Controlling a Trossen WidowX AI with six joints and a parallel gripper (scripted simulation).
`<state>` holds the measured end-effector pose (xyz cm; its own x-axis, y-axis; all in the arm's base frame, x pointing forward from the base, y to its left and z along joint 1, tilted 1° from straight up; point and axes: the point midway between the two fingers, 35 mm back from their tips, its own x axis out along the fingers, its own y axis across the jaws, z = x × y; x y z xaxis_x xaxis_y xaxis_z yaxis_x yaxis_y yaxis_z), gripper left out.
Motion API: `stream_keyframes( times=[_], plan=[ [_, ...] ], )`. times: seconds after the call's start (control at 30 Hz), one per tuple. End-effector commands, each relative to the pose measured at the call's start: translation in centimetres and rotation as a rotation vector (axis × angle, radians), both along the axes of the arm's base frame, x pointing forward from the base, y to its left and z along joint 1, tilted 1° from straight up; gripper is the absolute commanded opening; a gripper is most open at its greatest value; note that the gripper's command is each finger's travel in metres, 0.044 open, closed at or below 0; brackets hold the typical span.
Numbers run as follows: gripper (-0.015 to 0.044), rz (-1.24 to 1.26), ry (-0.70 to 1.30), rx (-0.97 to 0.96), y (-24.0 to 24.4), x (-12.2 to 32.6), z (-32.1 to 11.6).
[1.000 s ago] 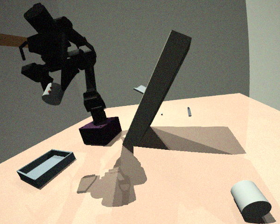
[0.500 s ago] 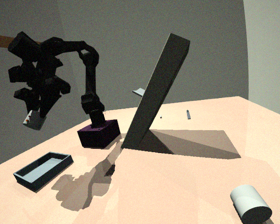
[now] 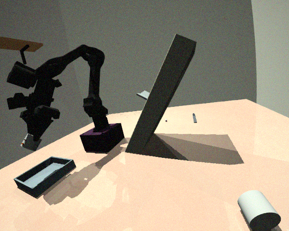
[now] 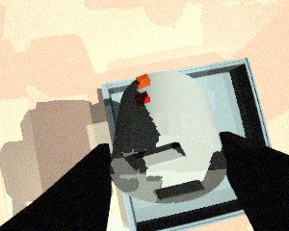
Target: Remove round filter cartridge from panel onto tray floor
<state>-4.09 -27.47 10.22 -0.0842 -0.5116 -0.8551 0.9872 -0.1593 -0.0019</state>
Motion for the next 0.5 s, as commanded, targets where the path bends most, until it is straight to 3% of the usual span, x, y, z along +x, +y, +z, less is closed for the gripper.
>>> stream_keyframes(
  times=[0.0, 0.47],
  plan=[
    [0.0000, -0.080, 0.002, 0.004, 0.6, -2.0, -1.6],
    [0.0000, -0.142, 0.002, 0.004, 1.0, -3.7, -5.5]
  ],
)
